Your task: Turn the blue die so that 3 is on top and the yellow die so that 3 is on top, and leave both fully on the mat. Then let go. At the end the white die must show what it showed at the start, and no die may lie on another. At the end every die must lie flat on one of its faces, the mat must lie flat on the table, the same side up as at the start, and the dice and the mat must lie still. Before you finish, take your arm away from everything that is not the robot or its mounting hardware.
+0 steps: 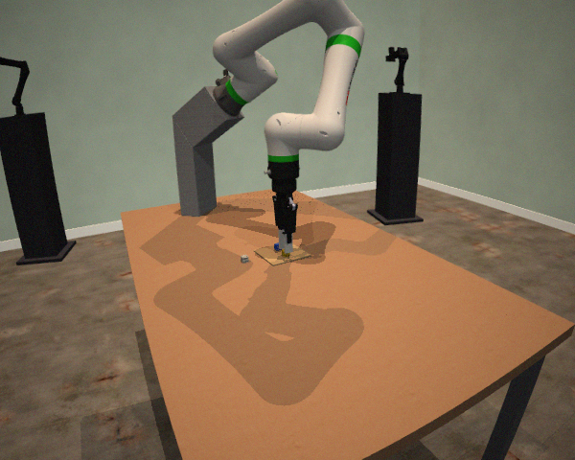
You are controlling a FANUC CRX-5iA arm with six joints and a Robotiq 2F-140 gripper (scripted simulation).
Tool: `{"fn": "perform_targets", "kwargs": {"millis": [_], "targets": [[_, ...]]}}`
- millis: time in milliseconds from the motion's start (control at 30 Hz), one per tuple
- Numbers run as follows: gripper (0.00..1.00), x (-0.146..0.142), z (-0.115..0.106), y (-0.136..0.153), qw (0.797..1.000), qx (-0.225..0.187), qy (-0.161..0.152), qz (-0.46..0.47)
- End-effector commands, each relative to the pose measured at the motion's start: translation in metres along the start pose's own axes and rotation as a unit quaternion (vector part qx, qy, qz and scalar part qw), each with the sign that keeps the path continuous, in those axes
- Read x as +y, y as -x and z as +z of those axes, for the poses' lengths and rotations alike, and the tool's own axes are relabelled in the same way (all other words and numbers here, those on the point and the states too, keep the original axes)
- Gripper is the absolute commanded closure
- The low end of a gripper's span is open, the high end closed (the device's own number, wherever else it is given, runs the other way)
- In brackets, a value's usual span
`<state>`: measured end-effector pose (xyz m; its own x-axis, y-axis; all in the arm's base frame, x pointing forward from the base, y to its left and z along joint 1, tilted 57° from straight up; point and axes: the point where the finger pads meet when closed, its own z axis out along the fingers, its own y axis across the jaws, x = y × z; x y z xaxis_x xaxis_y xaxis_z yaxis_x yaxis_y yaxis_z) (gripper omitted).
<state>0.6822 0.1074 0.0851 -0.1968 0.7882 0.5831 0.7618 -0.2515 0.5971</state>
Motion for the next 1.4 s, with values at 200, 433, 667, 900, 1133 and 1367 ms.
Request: {"fn": "perform_targets", "kwargs": {"millis": [200,433,667,900,1133,1367], "targets": [[0.79,0.000,-0.050,0.000,1.000,0.000,0.000,0.000],[0.79,0.000,-0.069,0.000,1.000,0.000,0.000,0.000],[0.00,0.000,-0.074,0.000,1.000,0.000,0.000,0.000],[0.00,0.000,-0.074,0.000,1.000,0.000,0.000,0.000],[0.00,0.000,-0.074,0.000,1.000,0.000,0.000,0.000],[0.00,0.000,-0.074,0.000,1.000,0.000,0.000,0.000]]}}
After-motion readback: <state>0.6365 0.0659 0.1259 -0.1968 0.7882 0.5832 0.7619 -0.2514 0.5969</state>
